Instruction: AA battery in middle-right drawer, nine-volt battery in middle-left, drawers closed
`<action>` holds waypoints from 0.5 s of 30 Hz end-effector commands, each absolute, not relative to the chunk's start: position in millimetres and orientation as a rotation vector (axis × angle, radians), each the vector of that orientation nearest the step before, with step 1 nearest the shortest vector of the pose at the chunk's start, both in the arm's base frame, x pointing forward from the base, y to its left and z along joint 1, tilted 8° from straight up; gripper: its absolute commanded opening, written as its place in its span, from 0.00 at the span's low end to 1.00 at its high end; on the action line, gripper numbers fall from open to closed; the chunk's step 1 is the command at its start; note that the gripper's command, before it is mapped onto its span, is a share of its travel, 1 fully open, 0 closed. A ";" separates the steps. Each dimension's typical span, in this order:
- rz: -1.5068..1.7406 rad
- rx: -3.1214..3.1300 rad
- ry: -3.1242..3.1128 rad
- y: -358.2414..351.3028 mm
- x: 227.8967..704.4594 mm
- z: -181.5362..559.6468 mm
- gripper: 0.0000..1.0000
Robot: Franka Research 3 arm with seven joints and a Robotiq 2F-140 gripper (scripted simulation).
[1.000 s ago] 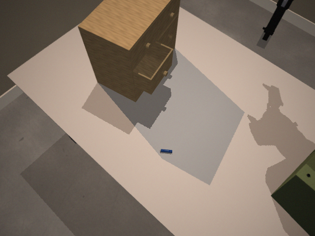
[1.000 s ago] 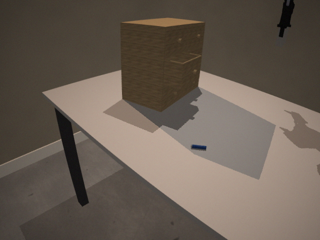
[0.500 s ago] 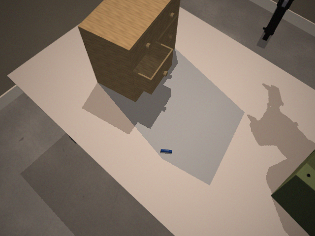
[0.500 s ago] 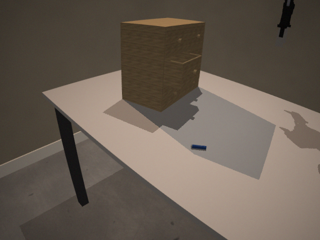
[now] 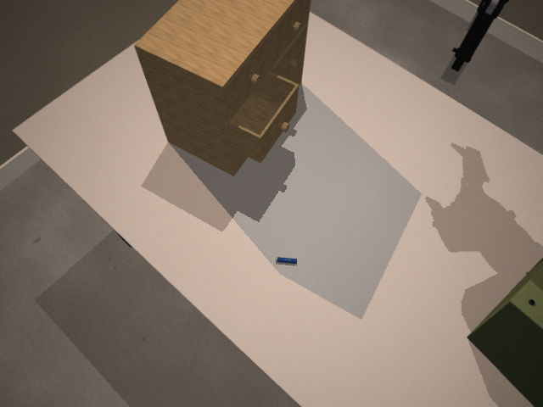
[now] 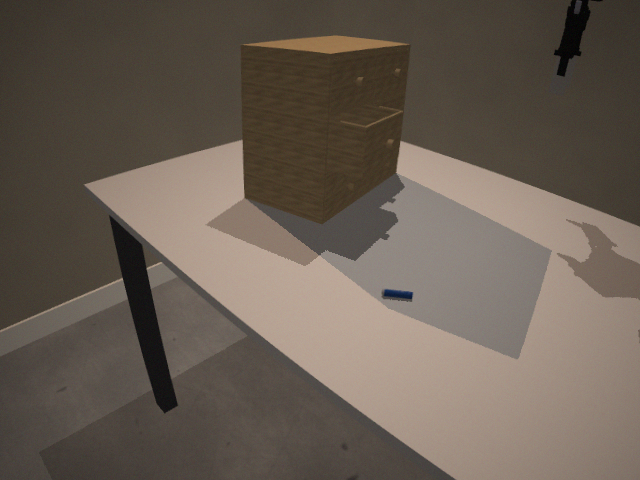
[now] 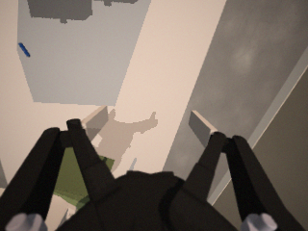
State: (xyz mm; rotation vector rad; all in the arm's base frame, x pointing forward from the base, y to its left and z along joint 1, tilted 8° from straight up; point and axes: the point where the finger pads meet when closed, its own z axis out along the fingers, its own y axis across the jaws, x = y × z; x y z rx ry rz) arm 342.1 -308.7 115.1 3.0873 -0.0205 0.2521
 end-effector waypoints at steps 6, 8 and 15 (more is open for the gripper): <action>0.296 3.080 -0.003 -309.0 346.1 114.7 1.00; 0.296 3.080 -0.003 -309.0 346.1 114.7 1.00; 0.332 3.077 -0.002 -309.0 348.2 113.2 1.00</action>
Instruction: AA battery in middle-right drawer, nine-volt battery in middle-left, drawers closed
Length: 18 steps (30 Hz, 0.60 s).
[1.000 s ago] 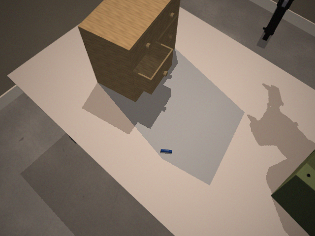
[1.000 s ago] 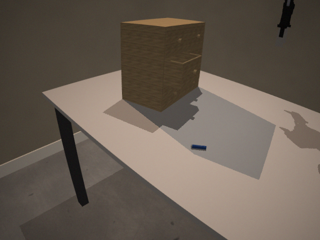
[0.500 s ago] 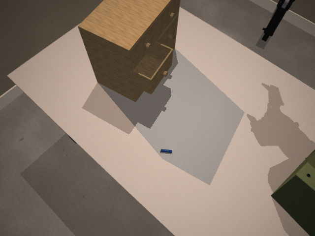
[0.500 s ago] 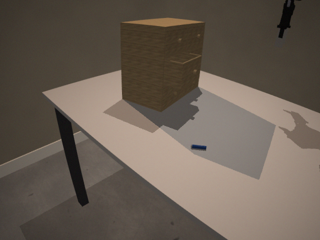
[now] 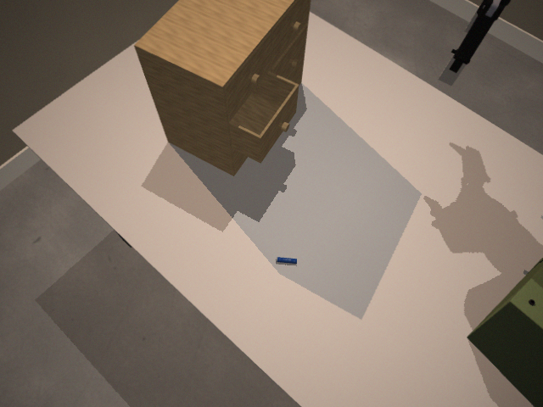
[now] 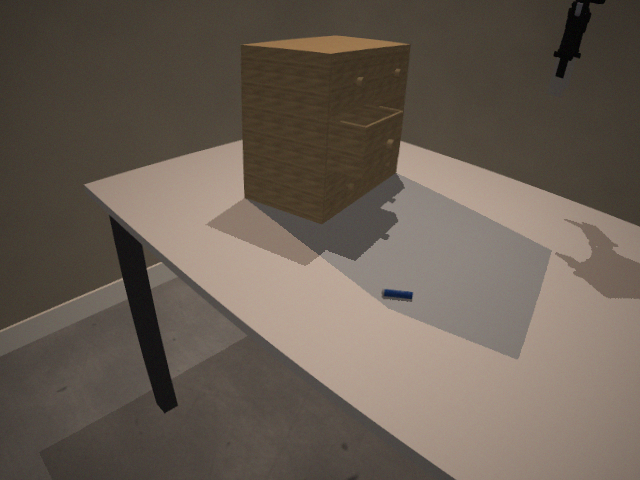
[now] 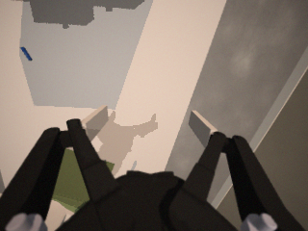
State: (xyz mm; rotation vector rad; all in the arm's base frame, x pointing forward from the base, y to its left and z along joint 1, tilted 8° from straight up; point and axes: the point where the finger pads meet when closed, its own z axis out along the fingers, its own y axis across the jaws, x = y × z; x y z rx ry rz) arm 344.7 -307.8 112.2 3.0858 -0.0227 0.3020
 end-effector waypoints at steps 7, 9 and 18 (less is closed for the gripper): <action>0.332 3.077 -0.002 -309.0 348.2 113.2 1.00; 0.374 3.071 -0.002 -309.1 350.5 111.6 1.00; 0.374 3.071 -0.002 -309.1 350.5 111.6 1.00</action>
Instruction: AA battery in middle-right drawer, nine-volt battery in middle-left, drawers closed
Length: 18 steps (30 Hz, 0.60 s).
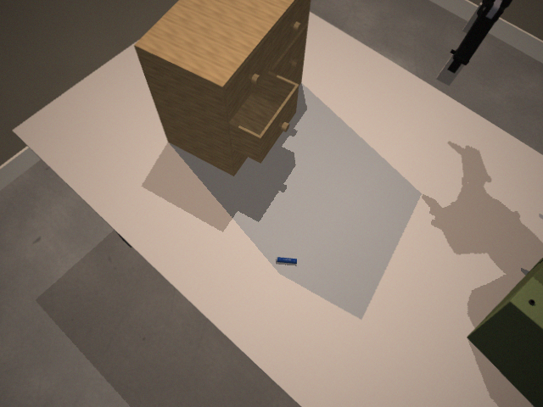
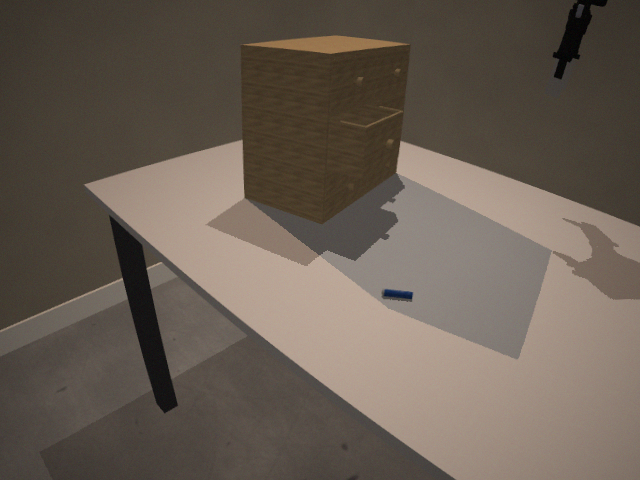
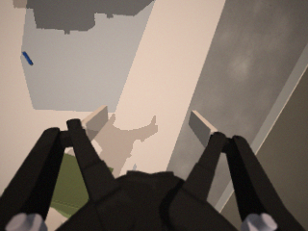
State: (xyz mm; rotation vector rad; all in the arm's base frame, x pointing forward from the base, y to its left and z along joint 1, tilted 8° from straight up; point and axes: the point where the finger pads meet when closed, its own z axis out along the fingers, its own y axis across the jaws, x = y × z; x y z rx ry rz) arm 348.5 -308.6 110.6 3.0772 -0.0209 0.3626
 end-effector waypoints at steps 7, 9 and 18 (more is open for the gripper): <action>0.419 3.064 -0.002 -309.1 353.0 110.0 1.00; 0.419 3.064 -0.002 -309.1 353.0 110.0 1.00; 0.457 3.061 0.001 -308.9 355.7 108.4 1.00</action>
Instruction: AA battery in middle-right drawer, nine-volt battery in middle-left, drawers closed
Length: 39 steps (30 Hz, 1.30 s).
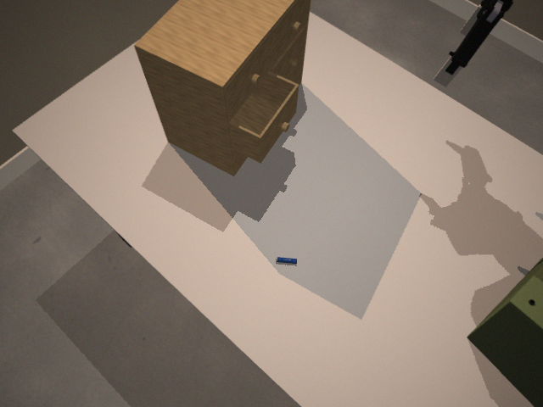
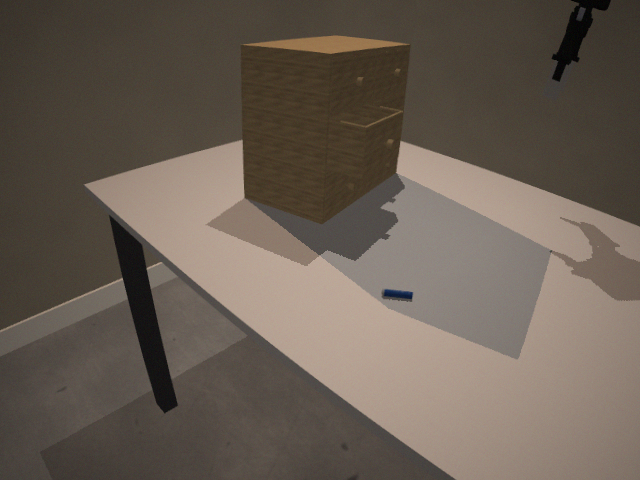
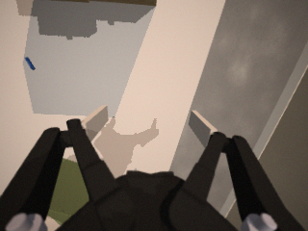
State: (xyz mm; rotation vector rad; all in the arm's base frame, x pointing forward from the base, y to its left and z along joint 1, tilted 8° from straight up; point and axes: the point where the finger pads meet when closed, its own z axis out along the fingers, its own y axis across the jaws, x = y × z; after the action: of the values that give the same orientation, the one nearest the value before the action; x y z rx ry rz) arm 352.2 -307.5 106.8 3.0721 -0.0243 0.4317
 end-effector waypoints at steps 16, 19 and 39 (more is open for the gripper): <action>0.499 3.055 0.003 -308.8 358.4 106.6 1.00; 0.499 3.055 0.003 -308.8 358.4 106.6 1.00; 0.594 3.036 0.003 -309.1 363.4 102.5 1.00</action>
State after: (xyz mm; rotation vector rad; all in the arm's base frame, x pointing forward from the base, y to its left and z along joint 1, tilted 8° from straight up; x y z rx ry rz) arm 360.9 -307.9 100.8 3.0486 -0.0214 0.5793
